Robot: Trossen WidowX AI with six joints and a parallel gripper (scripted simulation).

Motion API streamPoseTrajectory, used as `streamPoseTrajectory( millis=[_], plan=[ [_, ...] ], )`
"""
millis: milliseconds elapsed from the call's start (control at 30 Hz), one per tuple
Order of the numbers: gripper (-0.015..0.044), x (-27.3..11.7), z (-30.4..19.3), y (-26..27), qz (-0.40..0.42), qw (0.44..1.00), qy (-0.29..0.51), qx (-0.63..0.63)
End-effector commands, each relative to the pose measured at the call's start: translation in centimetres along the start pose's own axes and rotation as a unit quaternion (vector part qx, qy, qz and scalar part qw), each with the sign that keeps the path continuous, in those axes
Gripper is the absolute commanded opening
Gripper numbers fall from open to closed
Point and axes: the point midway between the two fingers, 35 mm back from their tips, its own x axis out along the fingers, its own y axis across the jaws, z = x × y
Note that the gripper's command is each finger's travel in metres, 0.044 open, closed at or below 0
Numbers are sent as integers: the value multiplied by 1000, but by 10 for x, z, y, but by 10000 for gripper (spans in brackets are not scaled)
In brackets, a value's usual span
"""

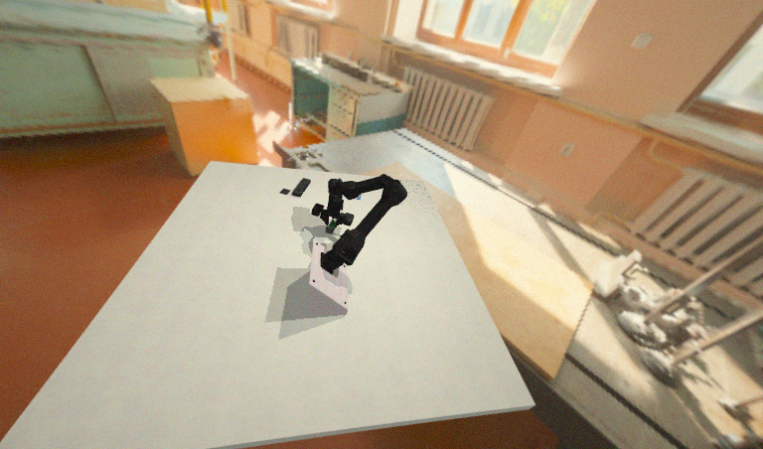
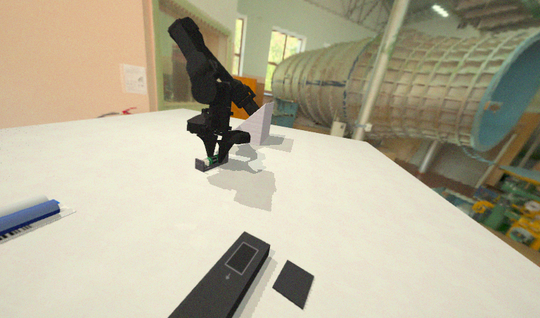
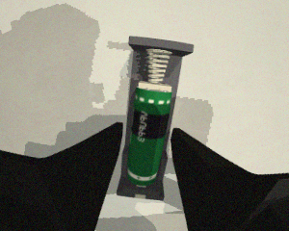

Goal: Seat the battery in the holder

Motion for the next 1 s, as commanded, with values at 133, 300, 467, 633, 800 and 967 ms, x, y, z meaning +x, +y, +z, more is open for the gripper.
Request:
streamPoseTrajectory(
  millis=[133, 300, 467, 633, 800, 967],
  plan=[
    [171, -12, 3, 1, 2, 1000, -2, 5],
    [250, -21, 3, 4, 2, 1000, -1, 1],
    [381, -64, 8, 7, 4, 1000, -1, 4],
    [440, -86, 7, 8, 3, 1000, -2, 5],
    [440, -86, 7, 8, 3, 1000, -2, 5],
    [440, -86, 7, 8, 3, 1000, -2, 5]
  ],
)
